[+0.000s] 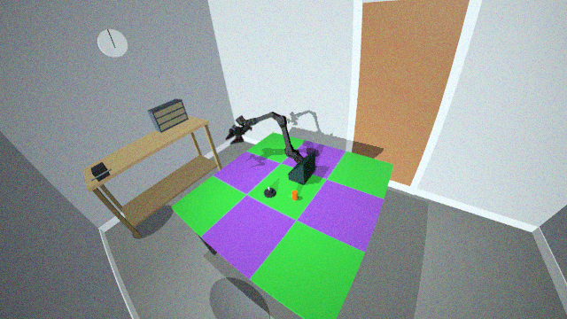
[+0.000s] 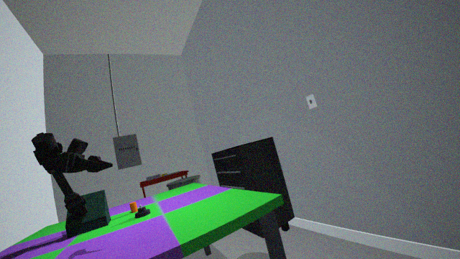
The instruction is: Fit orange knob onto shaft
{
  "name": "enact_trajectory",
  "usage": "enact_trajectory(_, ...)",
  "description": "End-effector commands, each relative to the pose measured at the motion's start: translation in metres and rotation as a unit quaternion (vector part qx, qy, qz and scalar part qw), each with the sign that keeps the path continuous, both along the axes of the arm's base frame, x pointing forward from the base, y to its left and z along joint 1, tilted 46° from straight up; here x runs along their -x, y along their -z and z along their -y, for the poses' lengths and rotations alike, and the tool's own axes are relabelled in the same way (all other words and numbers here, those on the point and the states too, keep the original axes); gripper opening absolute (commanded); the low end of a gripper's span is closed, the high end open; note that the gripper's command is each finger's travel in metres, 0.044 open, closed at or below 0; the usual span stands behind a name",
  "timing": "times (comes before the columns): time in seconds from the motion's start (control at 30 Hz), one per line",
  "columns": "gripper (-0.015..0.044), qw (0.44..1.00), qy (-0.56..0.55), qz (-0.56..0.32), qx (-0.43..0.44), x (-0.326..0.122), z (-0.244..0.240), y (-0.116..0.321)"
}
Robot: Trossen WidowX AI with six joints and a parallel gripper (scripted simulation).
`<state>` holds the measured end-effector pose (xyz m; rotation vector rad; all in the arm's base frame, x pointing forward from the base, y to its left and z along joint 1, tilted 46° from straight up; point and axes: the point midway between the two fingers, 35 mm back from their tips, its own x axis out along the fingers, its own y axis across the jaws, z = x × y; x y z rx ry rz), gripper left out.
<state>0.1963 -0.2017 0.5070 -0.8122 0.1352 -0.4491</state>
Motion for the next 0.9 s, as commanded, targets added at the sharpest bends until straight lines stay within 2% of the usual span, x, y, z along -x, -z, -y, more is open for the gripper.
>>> enact_trajectory(0.0,0.044,0.995,-0.021,-0.04,-0.092,-0.044,0.019,0.05)
enact_trajectory(0.23,0.044,0.965,-0.054,-0.153,-0.208,-0.123,0.007,0.143)
enact_trajectory(0.47,0.044,0.913,-0.074,-0.308,-0.256,-0.181,-0.049,0.243)
enact_trajectory(0.67,0.044,0.859,-0.083,-0.451,-0.227,-0.201,-0.113,0.325)
enact_trajectory(0.87,0.044,0.802,-0.089,-0.553,-0.206,-0.193,-0.17,0.387)
